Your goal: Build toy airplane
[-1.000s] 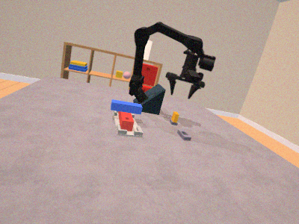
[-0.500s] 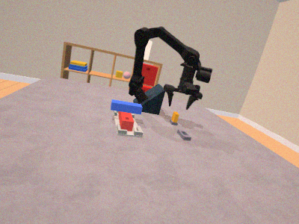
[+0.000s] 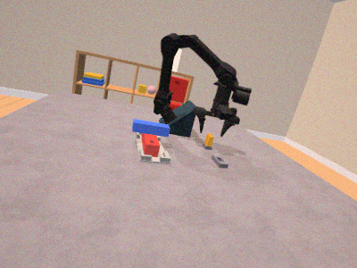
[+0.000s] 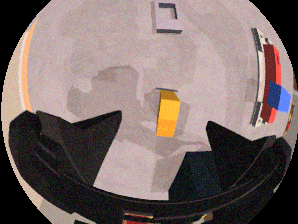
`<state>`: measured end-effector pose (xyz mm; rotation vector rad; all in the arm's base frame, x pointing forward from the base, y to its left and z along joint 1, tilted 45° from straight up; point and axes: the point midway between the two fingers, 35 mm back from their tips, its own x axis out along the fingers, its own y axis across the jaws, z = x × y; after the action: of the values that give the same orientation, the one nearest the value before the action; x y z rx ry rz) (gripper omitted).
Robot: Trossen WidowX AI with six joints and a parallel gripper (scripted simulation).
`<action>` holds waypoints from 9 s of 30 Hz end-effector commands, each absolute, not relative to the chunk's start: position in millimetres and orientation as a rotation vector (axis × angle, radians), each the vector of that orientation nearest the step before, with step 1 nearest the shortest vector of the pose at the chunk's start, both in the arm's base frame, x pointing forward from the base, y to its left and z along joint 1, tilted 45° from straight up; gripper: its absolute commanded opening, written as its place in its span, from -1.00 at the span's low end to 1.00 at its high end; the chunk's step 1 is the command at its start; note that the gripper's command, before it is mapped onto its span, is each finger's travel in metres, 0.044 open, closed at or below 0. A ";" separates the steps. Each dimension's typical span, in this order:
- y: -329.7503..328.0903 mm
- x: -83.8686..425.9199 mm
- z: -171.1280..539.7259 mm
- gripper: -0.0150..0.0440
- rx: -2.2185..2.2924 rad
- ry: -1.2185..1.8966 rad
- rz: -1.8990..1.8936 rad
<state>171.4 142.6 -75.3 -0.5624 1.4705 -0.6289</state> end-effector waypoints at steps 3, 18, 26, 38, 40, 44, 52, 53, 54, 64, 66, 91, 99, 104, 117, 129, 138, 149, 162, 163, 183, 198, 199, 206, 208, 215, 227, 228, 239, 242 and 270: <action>135.3 171.8 -82.7 1.00 -0.570 1.471 -0.626; 118.2 171.3 -99.3 1.00 -0.571 1.470 -0.627; 114.2 170.9 -102.8 0.73 -0.571 1.470 -0.627; 114.2 170.9 -102.8 -0.33 -0.571 1.470 -0.627; 114.2 170.9 -102.8 -0.38 -0.571 1.470 -0.627; 114.2 170.9 -102.8 -0.47 -0.571 1.470 -0.627; 127.0 177.5 -100.6 -0.49 -0.537 1.430 -0.596; 129.4 178.7 -100.1 -0.49 -0.530 1.423 -0.590; 131.8 179.8 -99.4 -0.49 -0.524 1.416 -0.585; 151.2 181.2 -83.0 -0.49 -0.530 1.427 -0.588; 155.3 181.2 -78.8 -0.49 -0.532 1.430 -0.589; 201.2 172.7 -17.6 -0.49 -0.565 1.469 -0.619; 205.9 172.0 -7.2 -0.49 -0.570 1.474 -0.623; 200.9 183.0 -2.3 -0.49 -0.569 1.481 -0.607; 183.8 212.3 13.0 -0.49 -0.567 1.492 -0.574; 165.6 233.7 25.4 -0.49 -0.531 1.503 -0.566; 148.9 251.2 37.0 -0.49 -0.539 1.503 -0.551; 126.5 269.4 51.3 -0.49 -0.548 1.504 -0.539; 99.7 284.8 66.8 -0.49 -0.550 1.513 -0.529; 97.6 286.0 68.2 -0.49 -0.551 1.512 -0.528; 48.1 307.6 97.1 -0.49 -0.593 1.501 -0.535; 9.7 316.3 118.9 -0.49 -0.629 1.499 -0.554; 7.1 316.7 120.4 -0.49 -0.632 1.499 -0.556; -10.5 318.4 130.6 -0.49 -0.651 1.501 -0.567; -12.3 318.4 131.7 -0.49 -0.653 1.501 -0.568; -12.6 318.5 131.8 -0.26 -0.653 1.501 -0.568; -12.6 318.5 131.8 -0.26 -0.653 1.501 -0.568; -12.6 318.5 131.8 -0.26 -0.653 1.501 -0.568; -19.0 319.3 126.6 -0.26 -0.653 1.501 -0.568; -22.3 319.5 123.2 -0.26 -0.653 1.500 -0.568; -39.9 318.4 105.3 -0.49 -0.647 1.504 -0.573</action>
<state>318.3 -40.4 105.1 -0.6471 1.5044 -0.5732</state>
